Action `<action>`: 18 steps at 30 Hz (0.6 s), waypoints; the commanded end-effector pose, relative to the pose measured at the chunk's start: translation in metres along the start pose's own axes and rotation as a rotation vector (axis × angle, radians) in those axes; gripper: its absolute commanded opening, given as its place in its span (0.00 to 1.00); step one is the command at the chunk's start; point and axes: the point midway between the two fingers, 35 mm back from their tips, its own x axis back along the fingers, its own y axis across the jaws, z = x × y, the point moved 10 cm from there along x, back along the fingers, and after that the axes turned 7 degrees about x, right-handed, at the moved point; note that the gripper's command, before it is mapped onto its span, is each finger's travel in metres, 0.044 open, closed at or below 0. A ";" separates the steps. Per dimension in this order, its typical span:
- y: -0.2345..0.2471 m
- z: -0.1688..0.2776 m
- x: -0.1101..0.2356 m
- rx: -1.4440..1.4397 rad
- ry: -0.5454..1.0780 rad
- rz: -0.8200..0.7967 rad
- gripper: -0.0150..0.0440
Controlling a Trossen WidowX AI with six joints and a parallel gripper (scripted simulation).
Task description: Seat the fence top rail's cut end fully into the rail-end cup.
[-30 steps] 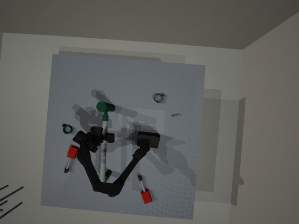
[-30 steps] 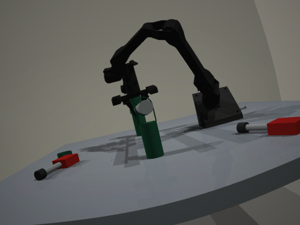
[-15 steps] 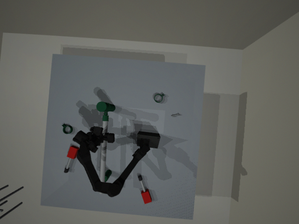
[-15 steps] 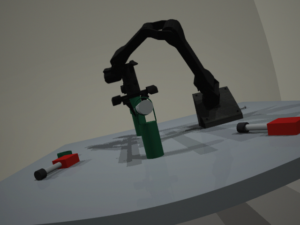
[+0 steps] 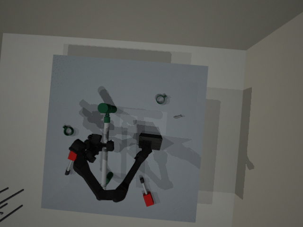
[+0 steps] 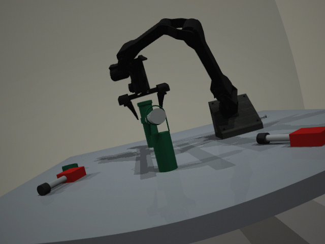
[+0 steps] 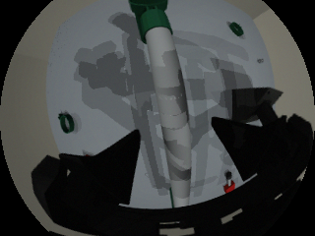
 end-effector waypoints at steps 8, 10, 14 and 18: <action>-0.002 0.005 0.041 0.004 -0.005 -0.006 1.00; -0.003 0.006 0.051 0.004 -0.004 -0.005 1.00; -0.004 0.006 0.053 0.004 -0.004 -0.005 1.00; -0.004 0.006 0.053 0.004 -0.004 -0.005 1.00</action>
